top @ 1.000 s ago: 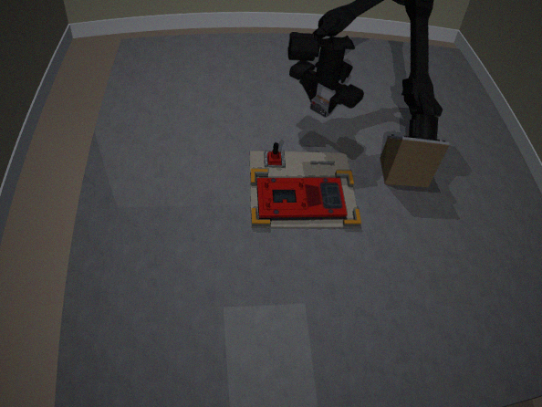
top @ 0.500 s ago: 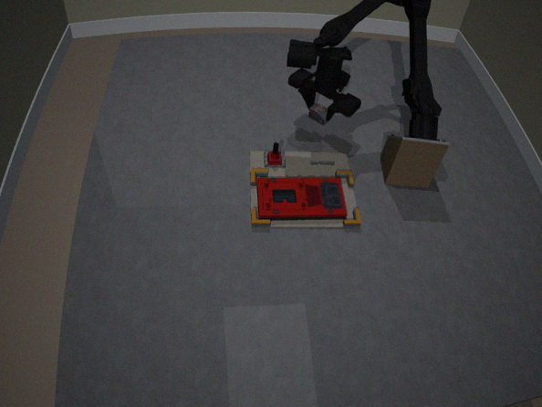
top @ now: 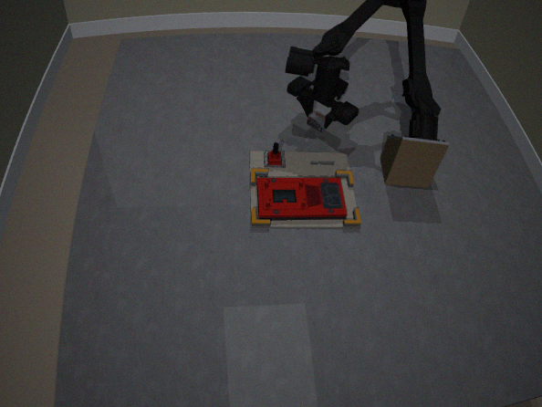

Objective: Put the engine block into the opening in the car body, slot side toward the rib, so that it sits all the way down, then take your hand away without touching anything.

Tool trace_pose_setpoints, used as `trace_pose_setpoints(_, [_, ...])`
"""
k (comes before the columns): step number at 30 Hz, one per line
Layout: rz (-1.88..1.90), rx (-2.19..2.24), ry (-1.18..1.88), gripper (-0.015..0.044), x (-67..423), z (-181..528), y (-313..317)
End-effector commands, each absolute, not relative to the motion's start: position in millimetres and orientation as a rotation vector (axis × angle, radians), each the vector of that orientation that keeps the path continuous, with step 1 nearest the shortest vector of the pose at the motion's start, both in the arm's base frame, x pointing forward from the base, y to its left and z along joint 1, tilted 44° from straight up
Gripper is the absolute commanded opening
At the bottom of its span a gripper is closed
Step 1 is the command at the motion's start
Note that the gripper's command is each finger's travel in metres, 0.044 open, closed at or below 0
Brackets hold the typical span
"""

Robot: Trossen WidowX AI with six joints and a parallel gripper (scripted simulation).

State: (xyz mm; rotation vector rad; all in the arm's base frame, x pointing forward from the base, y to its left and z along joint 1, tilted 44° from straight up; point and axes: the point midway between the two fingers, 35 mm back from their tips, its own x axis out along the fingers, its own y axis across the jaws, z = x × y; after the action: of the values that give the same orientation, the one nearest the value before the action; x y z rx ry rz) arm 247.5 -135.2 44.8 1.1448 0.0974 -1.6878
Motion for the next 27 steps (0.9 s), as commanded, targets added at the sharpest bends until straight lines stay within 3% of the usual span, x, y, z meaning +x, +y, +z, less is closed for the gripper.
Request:
trace_pose_setpoints(1, [-1.696,1.133,0.105,0.0000,245.3,38.2,-139.8])
trace_pose_setpoints(27, [-1.696,1.131,0.104,0.0000,244.8,16.4,-161.3])
